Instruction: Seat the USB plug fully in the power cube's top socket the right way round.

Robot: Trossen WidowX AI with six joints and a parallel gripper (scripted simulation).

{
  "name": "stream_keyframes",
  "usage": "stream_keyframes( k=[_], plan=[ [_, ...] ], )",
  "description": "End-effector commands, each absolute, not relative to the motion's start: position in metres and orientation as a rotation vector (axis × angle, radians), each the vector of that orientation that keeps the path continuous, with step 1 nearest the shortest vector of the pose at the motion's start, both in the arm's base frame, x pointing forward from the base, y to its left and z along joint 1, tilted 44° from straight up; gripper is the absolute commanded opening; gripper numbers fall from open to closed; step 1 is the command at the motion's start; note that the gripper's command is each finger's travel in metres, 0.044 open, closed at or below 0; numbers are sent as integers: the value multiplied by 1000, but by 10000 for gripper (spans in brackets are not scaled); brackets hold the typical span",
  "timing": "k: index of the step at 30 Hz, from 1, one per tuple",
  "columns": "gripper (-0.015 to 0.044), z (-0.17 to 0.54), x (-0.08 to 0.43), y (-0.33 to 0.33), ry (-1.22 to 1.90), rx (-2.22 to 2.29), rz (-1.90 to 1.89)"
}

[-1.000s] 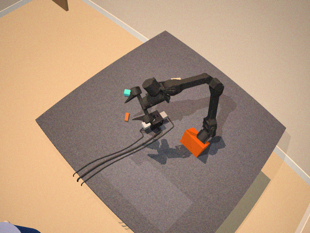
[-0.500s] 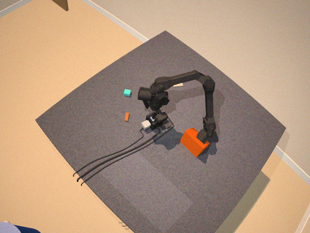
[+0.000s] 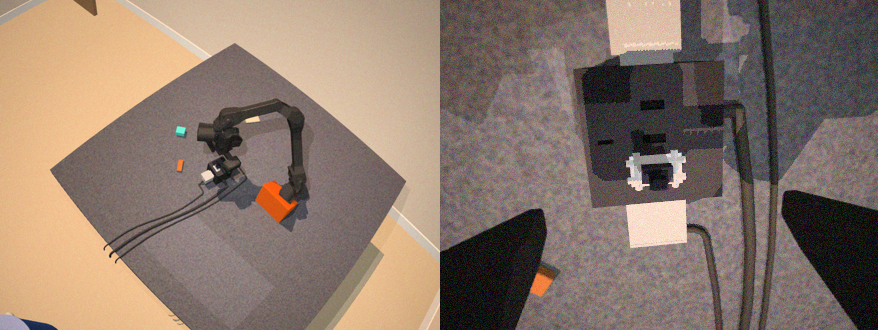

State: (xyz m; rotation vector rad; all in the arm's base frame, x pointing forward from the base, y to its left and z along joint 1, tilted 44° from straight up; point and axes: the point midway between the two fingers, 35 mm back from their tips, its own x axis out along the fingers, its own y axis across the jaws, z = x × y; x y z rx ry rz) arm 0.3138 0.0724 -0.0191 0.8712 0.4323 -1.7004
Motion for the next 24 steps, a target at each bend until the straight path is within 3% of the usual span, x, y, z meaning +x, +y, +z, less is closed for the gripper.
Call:
stream_keyframes(
  k=[1, 24],
  plan=[
    [440, -21, 313, 69, 426, 868, -1701],
    [440, -38, 311, 53, 425, 868, -1701]
  ],
)
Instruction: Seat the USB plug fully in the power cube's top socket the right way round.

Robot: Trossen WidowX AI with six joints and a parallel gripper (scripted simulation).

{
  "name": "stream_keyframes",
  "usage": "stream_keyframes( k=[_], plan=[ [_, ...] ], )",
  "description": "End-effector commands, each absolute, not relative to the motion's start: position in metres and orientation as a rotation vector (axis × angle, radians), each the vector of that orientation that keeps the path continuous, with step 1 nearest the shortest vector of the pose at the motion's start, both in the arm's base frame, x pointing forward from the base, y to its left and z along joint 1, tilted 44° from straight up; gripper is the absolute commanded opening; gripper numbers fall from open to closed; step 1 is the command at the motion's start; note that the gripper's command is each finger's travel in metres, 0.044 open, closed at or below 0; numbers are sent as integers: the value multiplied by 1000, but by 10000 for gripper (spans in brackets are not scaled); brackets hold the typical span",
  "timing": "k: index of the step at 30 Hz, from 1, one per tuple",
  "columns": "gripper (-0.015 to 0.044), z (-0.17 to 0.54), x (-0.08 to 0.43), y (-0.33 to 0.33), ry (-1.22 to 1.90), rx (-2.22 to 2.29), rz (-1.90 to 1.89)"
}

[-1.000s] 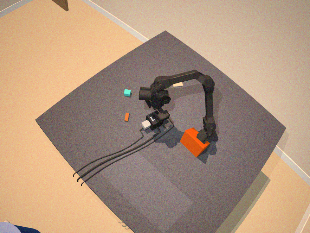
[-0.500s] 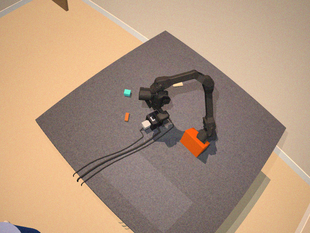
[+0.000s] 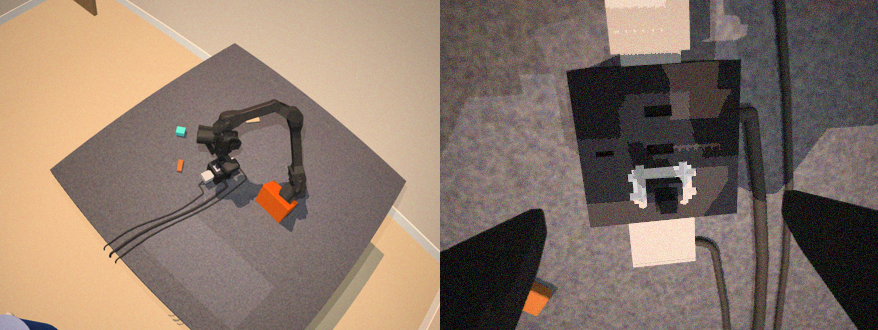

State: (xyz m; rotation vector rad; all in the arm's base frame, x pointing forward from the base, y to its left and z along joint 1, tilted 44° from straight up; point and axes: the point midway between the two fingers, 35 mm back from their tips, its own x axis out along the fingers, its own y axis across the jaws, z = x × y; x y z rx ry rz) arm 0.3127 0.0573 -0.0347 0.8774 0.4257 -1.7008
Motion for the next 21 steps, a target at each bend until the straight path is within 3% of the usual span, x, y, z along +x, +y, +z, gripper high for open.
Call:
stream_keyframes(
  k=[1, 8, 21],
  plan=[
    [440, -38, 311, 53, 425, 868, -1701],
    [440, -39, 311, 52, 425, 868, -1701],
    [99, -38, 312, 53, 425, 876, -1703]
  ],
)
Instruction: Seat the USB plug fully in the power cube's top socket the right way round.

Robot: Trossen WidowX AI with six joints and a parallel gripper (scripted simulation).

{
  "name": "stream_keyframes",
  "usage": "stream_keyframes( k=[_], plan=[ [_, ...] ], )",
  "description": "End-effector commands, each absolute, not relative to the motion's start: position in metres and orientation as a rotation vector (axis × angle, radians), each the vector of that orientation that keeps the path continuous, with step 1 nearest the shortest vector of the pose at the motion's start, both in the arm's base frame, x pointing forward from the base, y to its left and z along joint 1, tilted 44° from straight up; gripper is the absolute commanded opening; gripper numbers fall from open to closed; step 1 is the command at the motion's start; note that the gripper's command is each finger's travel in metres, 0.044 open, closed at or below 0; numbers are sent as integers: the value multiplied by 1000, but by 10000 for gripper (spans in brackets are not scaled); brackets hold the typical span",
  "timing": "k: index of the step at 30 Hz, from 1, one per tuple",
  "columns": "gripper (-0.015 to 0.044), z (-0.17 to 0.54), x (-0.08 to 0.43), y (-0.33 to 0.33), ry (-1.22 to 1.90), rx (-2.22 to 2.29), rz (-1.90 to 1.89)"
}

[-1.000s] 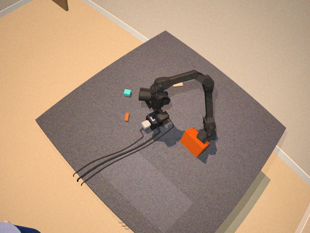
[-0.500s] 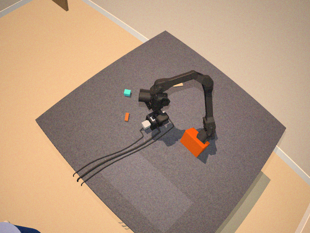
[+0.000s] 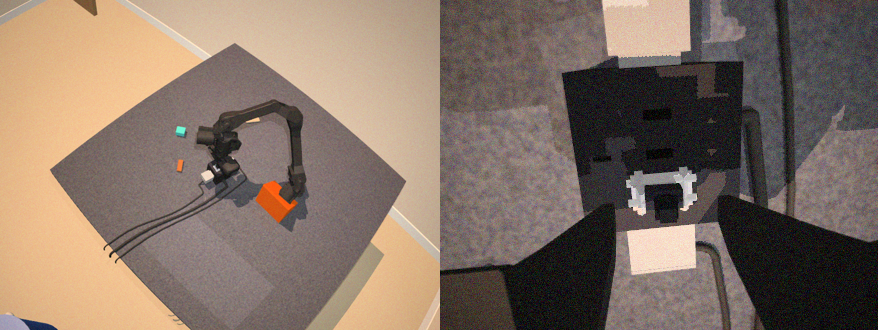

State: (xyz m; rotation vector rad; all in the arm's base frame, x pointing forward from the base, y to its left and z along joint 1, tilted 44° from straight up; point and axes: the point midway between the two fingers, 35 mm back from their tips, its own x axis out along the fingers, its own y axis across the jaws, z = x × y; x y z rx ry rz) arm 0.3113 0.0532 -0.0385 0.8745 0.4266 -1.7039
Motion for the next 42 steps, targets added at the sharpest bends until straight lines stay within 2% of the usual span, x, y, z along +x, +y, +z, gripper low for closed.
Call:
stream_keyframes(
  k=[1, 4, 42],
  plan=[
    [72, -38, 312, 53, 425, 876, -1703],
    [0, -38, 312, 53, 425, 876, -1703],
    [0, -29, 313, 62, 426, 875, -1703]
  ],
)
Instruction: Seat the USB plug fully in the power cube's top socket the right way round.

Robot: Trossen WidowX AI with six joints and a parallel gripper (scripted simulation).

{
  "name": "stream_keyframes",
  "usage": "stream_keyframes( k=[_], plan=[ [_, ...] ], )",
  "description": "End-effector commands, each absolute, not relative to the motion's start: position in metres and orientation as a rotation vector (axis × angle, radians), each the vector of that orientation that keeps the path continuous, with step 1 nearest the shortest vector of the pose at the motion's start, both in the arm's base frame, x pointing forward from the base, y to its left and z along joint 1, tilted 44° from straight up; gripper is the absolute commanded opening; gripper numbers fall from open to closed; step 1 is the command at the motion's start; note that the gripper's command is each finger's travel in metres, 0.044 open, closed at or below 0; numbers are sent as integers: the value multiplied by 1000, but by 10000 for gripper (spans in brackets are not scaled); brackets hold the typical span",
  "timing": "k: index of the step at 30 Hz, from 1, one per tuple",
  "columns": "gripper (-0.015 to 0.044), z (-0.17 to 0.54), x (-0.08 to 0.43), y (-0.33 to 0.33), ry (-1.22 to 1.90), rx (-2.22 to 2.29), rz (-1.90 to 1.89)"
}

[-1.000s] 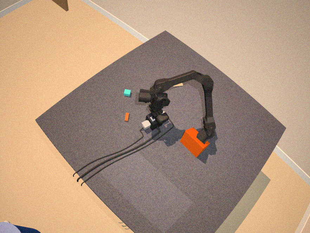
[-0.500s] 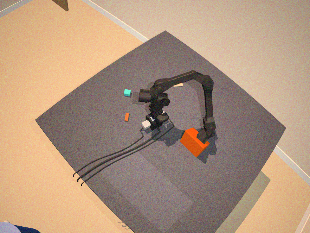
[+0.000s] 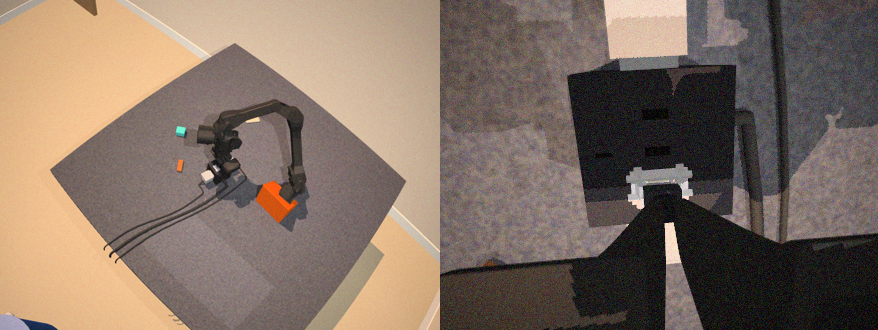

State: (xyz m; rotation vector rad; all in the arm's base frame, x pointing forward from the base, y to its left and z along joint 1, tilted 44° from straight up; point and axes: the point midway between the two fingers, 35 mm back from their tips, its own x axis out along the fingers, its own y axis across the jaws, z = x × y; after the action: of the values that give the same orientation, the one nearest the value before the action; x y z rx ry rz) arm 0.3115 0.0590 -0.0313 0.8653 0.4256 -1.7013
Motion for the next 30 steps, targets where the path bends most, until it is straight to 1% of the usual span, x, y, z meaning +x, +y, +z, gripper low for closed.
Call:
stream_keyframes(
  k=[1, 30],
  plan=[
    [0, -29, 313, 62, 426, 875, -1703],
    [0, -17, 314, 72, 438, 861, -1697]
  ],
)
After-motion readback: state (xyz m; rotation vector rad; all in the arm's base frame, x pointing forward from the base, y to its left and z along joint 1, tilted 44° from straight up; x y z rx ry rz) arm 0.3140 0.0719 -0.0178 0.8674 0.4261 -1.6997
